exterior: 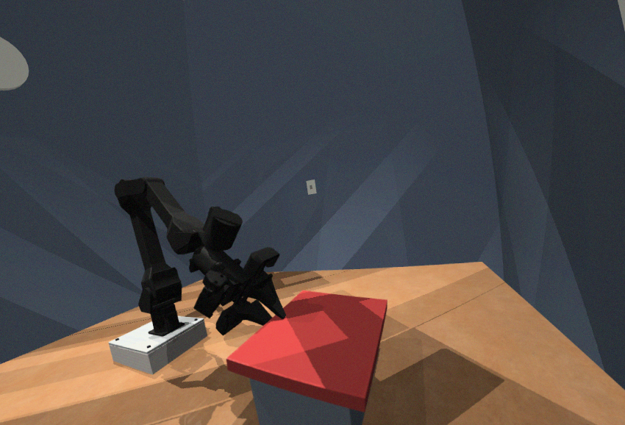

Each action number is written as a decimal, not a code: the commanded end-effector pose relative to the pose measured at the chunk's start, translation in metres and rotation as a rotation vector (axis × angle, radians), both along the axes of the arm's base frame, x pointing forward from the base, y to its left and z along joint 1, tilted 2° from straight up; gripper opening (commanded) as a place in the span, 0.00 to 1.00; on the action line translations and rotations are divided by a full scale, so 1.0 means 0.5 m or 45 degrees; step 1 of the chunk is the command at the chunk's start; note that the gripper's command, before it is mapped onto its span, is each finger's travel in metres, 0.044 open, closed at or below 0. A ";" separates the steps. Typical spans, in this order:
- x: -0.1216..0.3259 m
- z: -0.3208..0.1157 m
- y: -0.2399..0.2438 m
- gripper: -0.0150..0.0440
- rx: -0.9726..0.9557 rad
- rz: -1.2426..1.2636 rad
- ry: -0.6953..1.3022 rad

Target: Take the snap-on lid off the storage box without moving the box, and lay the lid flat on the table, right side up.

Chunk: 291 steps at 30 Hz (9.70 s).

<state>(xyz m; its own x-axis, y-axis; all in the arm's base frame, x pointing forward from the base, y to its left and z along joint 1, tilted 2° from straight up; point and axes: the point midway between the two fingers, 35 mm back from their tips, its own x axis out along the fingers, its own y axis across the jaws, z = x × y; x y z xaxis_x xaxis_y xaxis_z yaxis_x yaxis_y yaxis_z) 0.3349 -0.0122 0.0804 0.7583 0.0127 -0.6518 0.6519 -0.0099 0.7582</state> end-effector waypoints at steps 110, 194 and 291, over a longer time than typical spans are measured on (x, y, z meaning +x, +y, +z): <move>0.050 0.226 -0.003 0.25 0.000 -0.005 -0.009; 0.050 0.269 -0.004 0.25 -0.001 -0.005 -0.009; 0.016 0.251 -0.356 0.25 -0.020 -0.005 -0.006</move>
<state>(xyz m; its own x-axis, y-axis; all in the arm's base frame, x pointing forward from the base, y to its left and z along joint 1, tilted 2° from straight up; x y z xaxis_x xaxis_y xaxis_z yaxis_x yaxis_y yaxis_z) 0.3411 -0.1823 0.2012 0.7529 -0.0006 -0.6581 0.6581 -0.0119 0.7528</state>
